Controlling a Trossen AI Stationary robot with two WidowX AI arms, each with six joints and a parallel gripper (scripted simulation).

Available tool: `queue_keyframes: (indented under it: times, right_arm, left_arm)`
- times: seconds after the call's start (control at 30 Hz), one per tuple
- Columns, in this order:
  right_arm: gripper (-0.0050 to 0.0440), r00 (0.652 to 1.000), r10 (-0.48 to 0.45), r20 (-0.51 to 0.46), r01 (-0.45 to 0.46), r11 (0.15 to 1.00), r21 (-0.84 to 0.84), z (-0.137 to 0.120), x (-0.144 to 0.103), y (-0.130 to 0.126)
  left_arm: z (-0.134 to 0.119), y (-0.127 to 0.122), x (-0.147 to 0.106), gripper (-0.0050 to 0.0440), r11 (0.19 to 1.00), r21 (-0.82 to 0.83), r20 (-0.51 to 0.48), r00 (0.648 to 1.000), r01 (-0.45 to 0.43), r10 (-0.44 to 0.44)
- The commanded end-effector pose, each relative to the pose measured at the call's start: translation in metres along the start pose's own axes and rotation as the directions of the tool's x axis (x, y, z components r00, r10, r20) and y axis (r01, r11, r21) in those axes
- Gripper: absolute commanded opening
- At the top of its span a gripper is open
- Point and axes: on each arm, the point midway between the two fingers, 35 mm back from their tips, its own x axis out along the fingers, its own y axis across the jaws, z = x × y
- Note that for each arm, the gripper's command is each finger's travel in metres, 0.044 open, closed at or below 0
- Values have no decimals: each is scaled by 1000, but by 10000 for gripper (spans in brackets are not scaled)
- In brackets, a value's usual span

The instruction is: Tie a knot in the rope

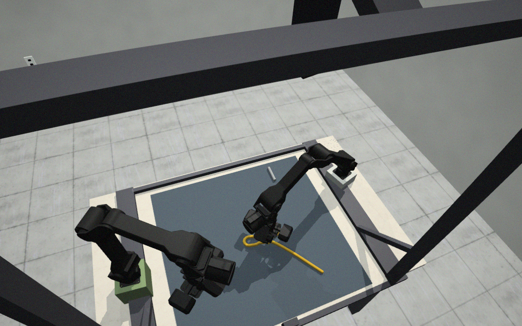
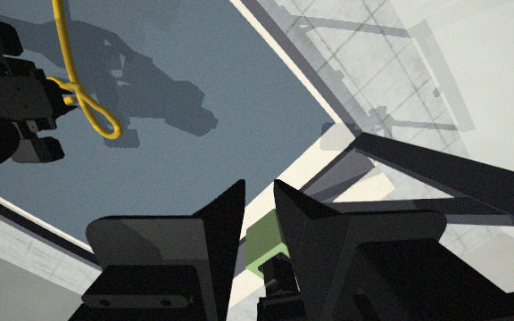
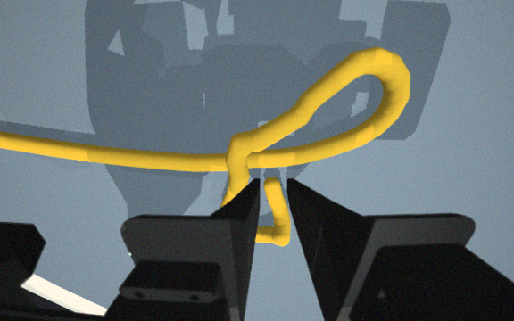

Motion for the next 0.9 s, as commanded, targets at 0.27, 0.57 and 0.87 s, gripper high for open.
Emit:
queue_keyframes:
  times: [0.27, 0.57, 0.87]
  right_arm:
    - [100, 999, -16, 35, 16, 1000, 3, 5, -40, -2]
    - [100, 999, -16, 35, 16, 1000, 3, 4, -65, -2]
    - [100, 999, -16, 35, 16, 1000, 3, 4, -85, -1]
  left_arm:
    - [0, 1, -5, 100, 1000, -3, 16, 1000, -7, 7]
    - [0, 1, -5, 100, 1000, -3, 16, 1000, -7, 7]
    - [0, 1, -5, 100, 1000, -3, 16, 1000, -7, 7]
